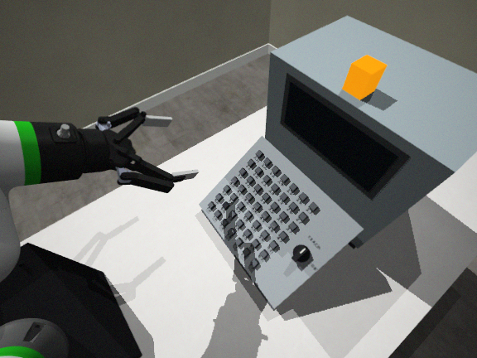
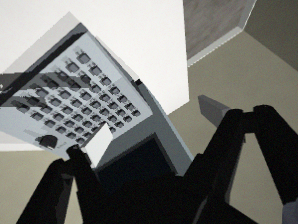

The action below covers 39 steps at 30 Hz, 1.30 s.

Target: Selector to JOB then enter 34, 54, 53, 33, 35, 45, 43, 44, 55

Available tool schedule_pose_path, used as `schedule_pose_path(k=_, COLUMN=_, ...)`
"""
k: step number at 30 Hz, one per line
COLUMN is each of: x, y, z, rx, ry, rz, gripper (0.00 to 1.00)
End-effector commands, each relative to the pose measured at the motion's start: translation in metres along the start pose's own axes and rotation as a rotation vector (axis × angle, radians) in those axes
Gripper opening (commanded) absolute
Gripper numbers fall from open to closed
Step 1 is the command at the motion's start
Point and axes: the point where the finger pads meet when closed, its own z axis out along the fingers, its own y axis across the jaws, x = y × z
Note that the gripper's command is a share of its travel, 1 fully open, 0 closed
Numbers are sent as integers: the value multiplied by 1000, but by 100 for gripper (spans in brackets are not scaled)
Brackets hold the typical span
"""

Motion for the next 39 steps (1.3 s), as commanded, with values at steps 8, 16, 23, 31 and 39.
schedule_pose_path(k=8, x=0, y=0, z=0, rx=0, ry=0, rz=0, gripper=100)
schedule_pose_path(k=16, x=0, y=0, z=0, rx=0, ry=0, rz=0, gripper=100)
schedule_pose_path(k=23, x=-8, y=3, z=-6, rx=0, ry=0, rz=0, gripper=100)
schedule_pose_path(k=31, x=-27, y=9, z=-21, rx=0, ry=0, rz=0, gripper=100)
schedule_pose_path(k=39, x=-28, y=-16, z=-12, rx=55, ry=31, rz=182, gripper=100)
